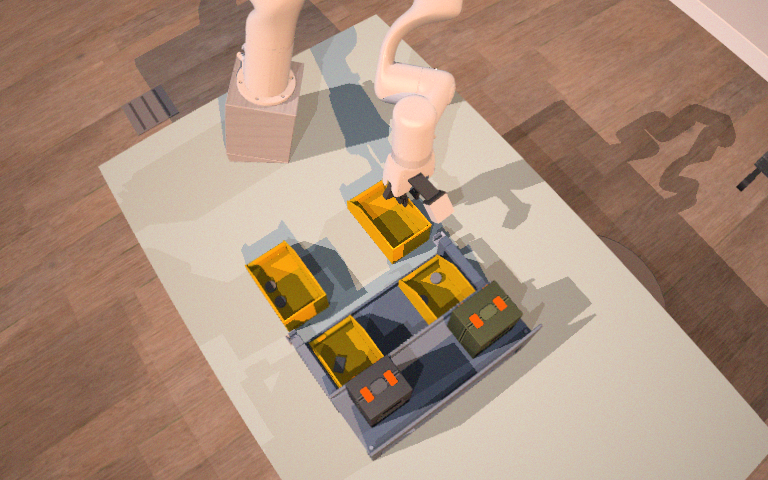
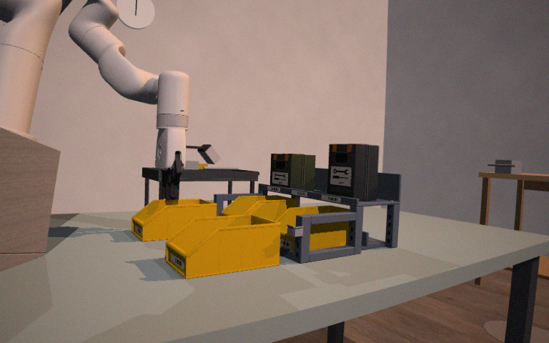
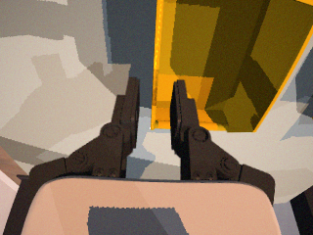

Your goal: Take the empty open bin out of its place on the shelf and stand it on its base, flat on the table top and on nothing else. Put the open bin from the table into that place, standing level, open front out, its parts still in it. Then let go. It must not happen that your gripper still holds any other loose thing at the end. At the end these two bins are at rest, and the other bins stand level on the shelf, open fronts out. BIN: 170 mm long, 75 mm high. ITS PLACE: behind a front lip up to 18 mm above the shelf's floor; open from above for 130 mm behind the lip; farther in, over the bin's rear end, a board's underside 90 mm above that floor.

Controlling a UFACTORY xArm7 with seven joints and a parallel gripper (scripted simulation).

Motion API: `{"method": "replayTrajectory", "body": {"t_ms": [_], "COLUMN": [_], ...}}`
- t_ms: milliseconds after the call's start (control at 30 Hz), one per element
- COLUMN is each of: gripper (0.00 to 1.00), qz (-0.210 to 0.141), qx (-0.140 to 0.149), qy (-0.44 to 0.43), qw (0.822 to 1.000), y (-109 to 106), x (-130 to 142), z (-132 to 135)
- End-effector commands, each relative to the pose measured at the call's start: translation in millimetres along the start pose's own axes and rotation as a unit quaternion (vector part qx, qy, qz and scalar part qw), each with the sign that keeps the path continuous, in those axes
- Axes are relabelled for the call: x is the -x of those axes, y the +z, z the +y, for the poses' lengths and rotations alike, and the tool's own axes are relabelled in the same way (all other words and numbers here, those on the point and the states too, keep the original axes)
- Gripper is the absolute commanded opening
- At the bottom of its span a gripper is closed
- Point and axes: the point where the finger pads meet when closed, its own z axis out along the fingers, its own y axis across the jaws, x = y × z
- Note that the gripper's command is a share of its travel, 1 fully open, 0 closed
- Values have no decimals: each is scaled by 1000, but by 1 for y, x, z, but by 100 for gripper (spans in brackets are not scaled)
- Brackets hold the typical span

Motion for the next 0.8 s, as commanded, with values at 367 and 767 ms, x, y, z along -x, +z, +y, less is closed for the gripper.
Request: {"method": "replayTrajectory", "body": {"t_ms": [367, 767], "gripper": [26, 26], "qz": [1, 1], "qx": [0, 0], "qy": [0, 0], "qw": [1000, 1000], "y": [-28, -44], "x": [-1, -1], "z": [0, 0]}}
